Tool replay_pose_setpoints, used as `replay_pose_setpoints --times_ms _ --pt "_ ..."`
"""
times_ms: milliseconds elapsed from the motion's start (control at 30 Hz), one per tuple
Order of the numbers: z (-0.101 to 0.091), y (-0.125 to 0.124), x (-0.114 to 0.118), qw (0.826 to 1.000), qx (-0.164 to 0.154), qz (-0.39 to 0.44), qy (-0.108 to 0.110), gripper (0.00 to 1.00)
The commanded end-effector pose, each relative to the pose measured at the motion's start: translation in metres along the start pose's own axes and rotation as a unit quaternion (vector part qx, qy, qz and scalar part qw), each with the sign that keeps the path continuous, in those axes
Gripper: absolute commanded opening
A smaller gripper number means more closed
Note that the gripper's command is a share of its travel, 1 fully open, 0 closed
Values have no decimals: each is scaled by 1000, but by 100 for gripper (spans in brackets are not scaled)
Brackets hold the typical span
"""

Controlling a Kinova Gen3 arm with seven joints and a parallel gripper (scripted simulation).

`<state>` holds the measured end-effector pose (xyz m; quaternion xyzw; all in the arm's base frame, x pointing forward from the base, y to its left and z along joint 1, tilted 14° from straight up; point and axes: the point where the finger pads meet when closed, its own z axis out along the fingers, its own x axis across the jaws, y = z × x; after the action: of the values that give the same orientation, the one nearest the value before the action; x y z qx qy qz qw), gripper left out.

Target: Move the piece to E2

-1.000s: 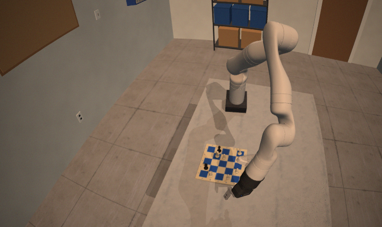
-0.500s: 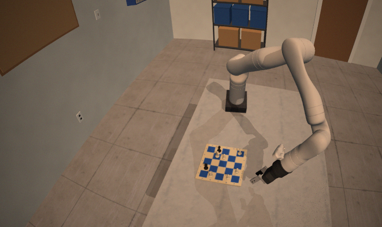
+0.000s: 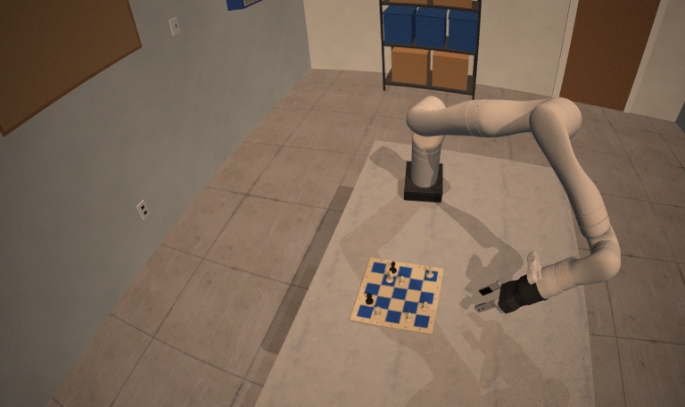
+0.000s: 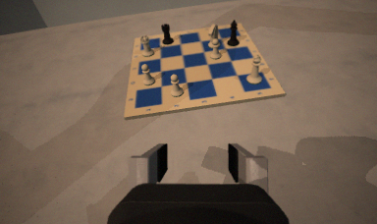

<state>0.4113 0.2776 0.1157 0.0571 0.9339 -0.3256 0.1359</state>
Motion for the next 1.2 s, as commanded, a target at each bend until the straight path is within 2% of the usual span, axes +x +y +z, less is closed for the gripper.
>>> replay_pose_setpoints --times_ms 0,433,1167 --pt "2 13 10 1000 12 -18 -3 100" --pt "-5 26 33 997 44 -67 -1 100" --pt "-6 27 35 996 47 -71 -1 100"
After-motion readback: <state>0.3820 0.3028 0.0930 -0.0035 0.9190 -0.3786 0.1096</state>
